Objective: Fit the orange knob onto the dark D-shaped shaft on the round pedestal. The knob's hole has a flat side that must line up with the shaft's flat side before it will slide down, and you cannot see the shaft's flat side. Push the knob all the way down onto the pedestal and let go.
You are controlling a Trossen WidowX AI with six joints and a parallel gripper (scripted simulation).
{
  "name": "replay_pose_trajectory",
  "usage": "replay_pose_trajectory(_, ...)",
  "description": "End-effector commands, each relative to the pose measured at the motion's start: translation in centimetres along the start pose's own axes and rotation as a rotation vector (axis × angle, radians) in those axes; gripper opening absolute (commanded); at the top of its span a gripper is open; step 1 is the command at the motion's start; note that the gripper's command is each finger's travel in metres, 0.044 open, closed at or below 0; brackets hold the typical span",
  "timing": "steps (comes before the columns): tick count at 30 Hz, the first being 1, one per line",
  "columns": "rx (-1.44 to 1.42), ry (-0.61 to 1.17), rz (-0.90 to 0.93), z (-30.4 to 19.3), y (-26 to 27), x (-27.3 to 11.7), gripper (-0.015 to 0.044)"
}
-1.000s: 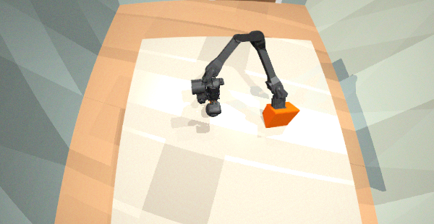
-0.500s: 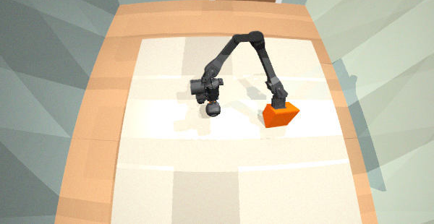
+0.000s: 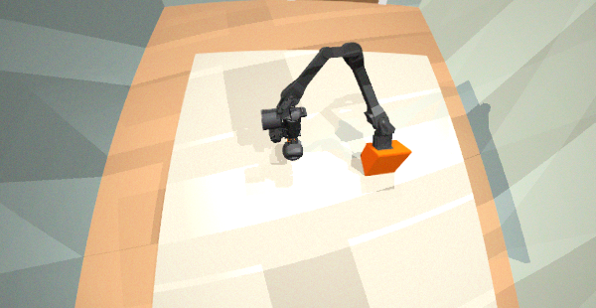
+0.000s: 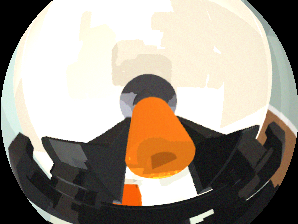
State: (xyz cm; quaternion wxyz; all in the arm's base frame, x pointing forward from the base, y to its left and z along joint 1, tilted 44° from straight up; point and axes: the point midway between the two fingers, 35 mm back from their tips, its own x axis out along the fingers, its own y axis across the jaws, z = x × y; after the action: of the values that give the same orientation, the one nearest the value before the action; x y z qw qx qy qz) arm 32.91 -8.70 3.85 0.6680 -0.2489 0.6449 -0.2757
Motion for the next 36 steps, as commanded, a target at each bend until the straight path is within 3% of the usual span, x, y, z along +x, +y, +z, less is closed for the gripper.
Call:
replay_pose_trajectory(1,-0.051,-0.007,-0.002,-0.03,0.0,-0.34,0.0)
replay_pose_trajectory(6,-0.207,-0.007,-0.003,-0.38,0.06,-0.37,0.0)
replay_pose_trajectory(36,-0.207,-0.007,-0.003,0.03,-0.11,-0.16,0.0)
